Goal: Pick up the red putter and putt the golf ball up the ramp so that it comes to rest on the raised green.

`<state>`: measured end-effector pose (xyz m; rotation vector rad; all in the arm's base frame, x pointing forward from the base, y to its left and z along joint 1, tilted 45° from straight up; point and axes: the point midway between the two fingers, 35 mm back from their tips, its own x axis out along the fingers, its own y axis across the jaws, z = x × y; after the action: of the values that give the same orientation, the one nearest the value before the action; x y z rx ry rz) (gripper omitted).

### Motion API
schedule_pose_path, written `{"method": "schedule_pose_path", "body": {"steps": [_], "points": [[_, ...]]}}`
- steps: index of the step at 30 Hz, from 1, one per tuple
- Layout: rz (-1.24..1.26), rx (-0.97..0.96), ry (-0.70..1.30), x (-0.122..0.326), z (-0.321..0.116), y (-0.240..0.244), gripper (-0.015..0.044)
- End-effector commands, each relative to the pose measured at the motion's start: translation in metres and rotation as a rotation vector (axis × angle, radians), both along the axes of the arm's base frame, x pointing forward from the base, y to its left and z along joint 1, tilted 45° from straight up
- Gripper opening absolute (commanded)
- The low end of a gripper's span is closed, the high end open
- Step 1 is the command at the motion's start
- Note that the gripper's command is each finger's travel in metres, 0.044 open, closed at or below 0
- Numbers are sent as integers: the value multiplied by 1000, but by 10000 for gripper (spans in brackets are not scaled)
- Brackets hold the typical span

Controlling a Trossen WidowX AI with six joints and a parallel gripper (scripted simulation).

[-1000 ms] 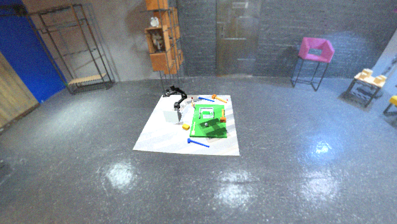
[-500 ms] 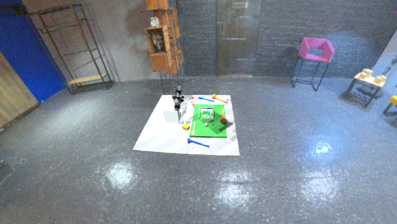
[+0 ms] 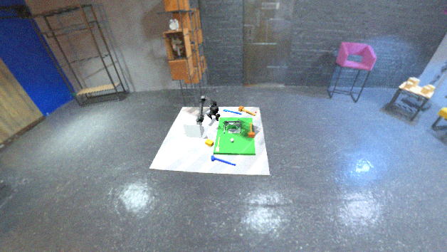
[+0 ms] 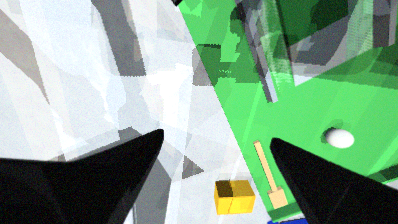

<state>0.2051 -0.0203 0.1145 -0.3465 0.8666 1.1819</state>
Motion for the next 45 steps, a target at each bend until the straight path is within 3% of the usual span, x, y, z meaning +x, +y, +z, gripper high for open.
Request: {"method": "schedule_pose_path", "body": {"steps": [1,8,45], "points": [[337,248,-205,17,16,62,440],[595,549,-463,27,34,135,440],[615,550,-467,12,21,196,440]]}}
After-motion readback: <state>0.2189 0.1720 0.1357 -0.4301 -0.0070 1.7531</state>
